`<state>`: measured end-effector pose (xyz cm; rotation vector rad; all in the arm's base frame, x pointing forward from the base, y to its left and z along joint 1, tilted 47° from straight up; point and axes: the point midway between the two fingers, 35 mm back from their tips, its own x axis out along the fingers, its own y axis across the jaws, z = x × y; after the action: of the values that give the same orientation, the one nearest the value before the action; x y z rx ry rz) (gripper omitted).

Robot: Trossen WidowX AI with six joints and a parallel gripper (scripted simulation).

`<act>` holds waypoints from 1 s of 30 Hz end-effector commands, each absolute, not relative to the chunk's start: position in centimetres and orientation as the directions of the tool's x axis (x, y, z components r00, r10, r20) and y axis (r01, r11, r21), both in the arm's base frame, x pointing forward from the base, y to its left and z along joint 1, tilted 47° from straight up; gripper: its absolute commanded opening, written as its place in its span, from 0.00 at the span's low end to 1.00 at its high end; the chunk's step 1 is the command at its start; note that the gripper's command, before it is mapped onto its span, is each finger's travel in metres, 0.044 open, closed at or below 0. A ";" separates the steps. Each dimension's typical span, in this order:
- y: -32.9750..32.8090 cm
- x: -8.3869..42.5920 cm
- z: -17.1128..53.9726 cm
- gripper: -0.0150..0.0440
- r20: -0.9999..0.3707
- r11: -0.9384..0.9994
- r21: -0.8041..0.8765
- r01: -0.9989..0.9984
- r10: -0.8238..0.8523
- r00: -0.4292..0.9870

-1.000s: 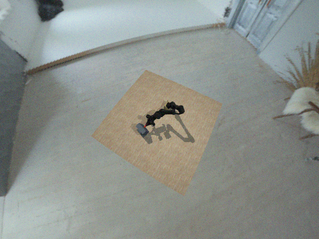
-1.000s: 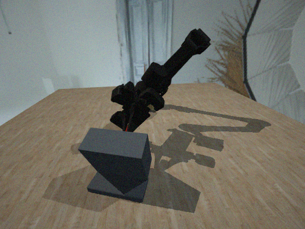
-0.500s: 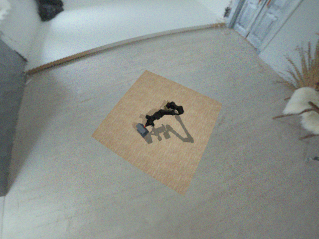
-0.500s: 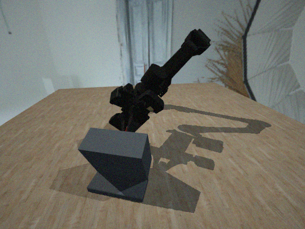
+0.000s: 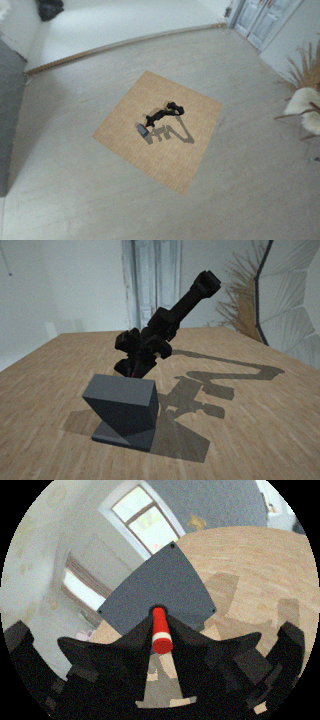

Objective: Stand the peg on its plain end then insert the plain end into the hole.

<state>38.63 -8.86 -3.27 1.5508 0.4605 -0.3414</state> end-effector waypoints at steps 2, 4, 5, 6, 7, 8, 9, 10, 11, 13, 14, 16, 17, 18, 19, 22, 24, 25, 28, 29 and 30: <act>-8.9 38.6 -3.3 0.48 -0.487 0.002 0.873 0.489 0.077 0.870; -8.9 38.6 -3.3 0.57 -0.487 0.002 0.873 0.489 0.077 0.870; -8.9 38.6 -3.3 0.61 -0.487 0.002 0.873 0.489 0.077 0.870; -8.9 38.6 -3.3 0.65 -0.487 0.002 0.873 0.489 0.077 0.870; -8.9 38.6 -3.3 0.70 -0.487 0.002 0.873 0.489 0.077 0.870; -8.9 38.6 -3.3 0.74 -0.487 0.002 0.873 0.489 0.077 0.870; -8.9 38.6 -3.3 0.79 -0.487 0.002 0.873 0.489 0.077 0.870; -8.9 38.6 -3.2 0.83 -0.487 0.002 0.872 0.489 0.077 0.870; -8.9 38.6 -3.2 0.88 -0.487 0.002 0.872 0.489 0.077 0.870; -8.9 38.5 -3.1 0.97 -0.488 0.001 0.872 0.489 0.077 0.870; -8.9 38.4 -3.1 1.00 -0.488 0.001 0.872 0.489 0.077 0.870; -9.0 38.2 -2.9 1.00 -0.488 0.001 0.872 0.489 0.077 0.869; -9.0 38.1 -2.9 1.00 -0.488 0.001 0.872 0.490 0.077 0.869; -9.0 38.0 -2.8 1.00 -0.488 0.001 0.872 0.490 0.077 0.869; -9.0 37.9 -2.7 1.00 -0.489 0.001 0.872 0.490 0.076 0.869; -9.1 37.7 -2.5 1.00 -0.489 0.001 0.871 0.491 0.076 0.869; -9.2 37.5 -2.4 1.00 -0.490 0.001 0.871 0.491 0.076 0.869; -9.2 37.4 -2.3 1.00 -0.490 0.001 0.871 0.491 0.076 0.869; -9.3 37.1 -2.1 1.00 -0.490 0.001 0.871 0.492 0.076 0.868; -9.3 37.0 -2.1 1.00 -0.490 0.001 0.871 0.492 0.076 0.868; -9.3 36.9 -2.0 1.00 -0.491 0.001 0.871 0.492 0.076 0.868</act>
<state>37.26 -9.39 -2.21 1.5533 0.4578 -0.3490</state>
